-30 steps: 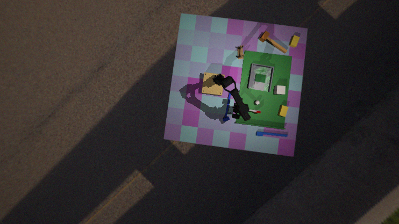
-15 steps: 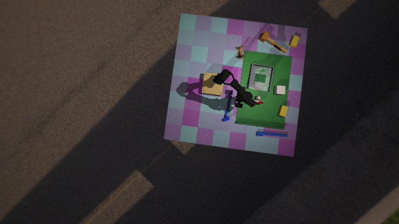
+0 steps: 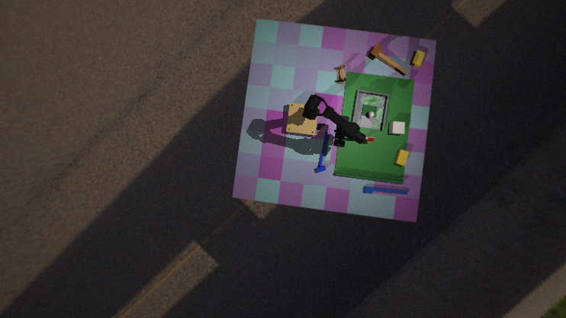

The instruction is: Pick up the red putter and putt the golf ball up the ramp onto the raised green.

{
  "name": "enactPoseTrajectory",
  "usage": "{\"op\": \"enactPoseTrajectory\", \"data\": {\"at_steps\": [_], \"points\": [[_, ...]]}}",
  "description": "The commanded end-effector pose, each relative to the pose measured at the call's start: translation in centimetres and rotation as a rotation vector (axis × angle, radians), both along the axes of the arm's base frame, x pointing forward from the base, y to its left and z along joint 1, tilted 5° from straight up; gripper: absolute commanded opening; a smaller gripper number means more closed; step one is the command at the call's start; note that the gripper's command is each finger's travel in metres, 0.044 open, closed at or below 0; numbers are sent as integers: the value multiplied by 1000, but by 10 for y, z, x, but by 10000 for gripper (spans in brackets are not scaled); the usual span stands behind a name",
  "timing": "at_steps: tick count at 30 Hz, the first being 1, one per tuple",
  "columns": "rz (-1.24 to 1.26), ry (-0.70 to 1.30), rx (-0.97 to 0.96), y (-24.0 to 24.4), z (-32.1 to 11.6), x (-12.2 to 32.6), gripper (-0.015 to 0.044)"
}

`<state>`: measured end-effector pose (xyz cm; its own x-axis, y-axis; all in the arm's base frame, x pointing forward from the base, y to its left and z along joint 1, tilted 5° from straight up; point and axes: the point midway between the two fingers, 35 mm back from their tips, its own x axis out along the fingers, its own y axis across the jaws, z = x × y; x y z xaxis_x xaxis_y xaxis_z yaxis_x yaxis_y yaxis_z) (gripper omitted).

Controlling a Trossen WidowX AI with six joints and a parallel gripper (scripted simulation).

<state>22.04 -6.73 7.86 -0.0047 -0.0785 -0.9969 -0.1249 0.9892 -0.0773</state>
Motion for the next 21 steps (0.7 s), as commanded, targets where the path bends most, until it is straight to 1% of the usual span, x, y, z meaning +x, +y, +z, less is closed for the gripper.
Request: {"op": "enactPoseTrajectory", "data": {"at_steps": [1,5,7,8,21], "points": [[-3,-27,-10,1,25,3,0],[-3,-27,-9,3,38,2,0],[-3,-27,-9,3,38,2,0],[1,-15,-4,2,29,1,0],[1,-15,-4,2,29,1,0]]}}
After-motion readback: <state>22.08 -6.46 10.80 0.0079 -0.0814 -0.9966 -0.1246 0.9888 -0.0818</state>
